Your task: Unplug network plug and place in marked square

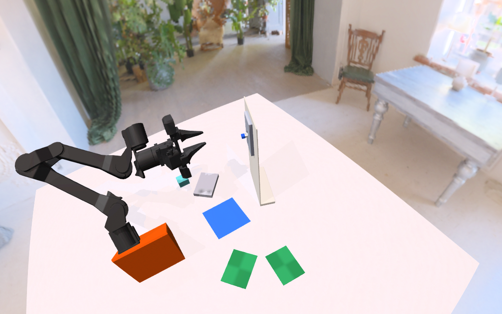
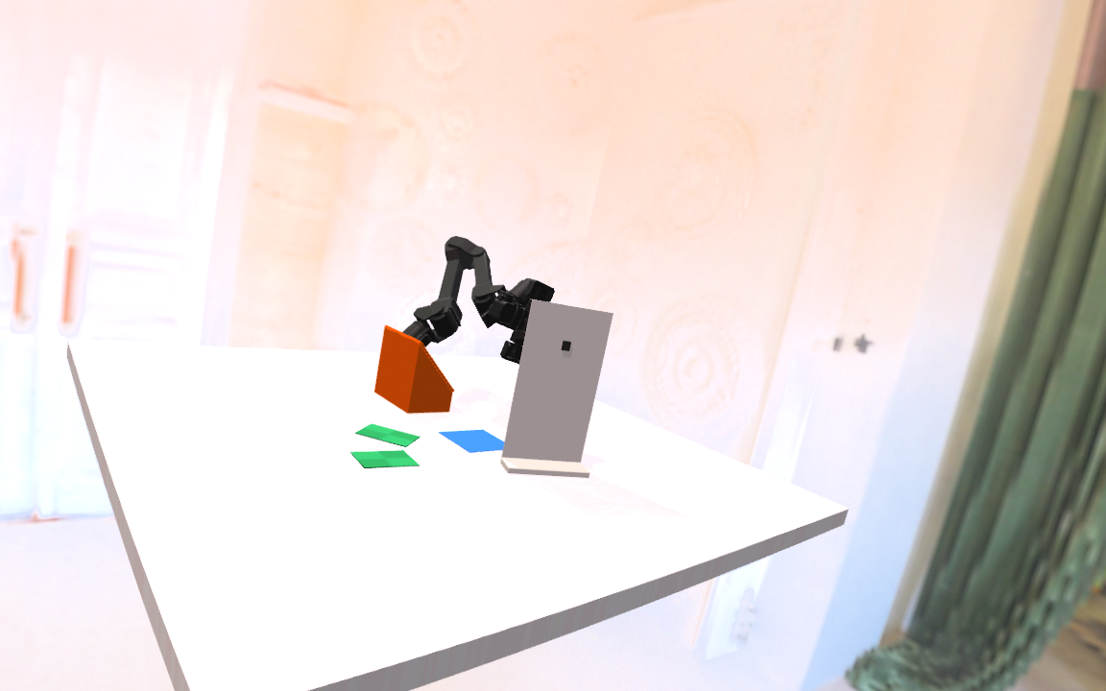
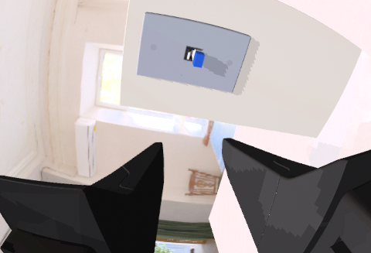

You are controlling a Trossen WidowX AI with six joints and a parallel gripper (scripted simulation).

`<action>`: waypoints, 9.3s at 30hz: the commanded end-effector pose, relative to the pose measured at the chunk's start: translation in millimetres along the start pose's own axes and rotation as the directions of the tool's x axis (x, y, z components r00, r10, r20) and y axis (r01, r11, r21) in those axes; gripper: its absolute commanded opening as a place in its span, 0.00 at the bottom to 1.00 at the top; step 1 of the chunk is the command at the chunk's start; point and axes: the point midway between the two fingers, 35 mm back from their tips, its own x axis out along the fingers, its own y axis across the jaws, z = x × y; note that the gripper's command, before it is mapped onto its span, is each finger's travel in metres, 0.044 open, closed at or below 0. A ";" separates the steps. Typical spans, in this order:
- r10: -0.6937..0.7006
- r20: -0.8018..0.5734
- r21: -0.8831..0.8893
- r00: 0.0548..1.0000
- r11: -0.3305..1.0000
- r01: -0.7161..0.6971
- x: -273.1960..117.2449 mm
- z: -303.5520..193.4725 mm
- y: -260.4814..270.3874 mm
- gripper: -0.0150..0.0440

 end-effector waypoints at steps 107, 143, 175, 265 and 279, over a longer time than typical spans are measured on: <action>0.009 0.024 0.226 1.000 0.974 -0.014 110.0 44.8 -16.4 0.41; 0.008 0.024 0.226 1.000 0.974 -0.013 100.8 42.2 -16.0 0.25; 0.007 0.025 0.227 1.000 0.974 -0.013 86.6 36.7 -15.1 0.25; 0.006 0.026 0.228 1.000 0.974 -0.011 52.7 22.1 -12.3 0.25; 0.005 0.023 0.225 1.000 0.974 -0.010 49.2 23.6 -1.4 0.25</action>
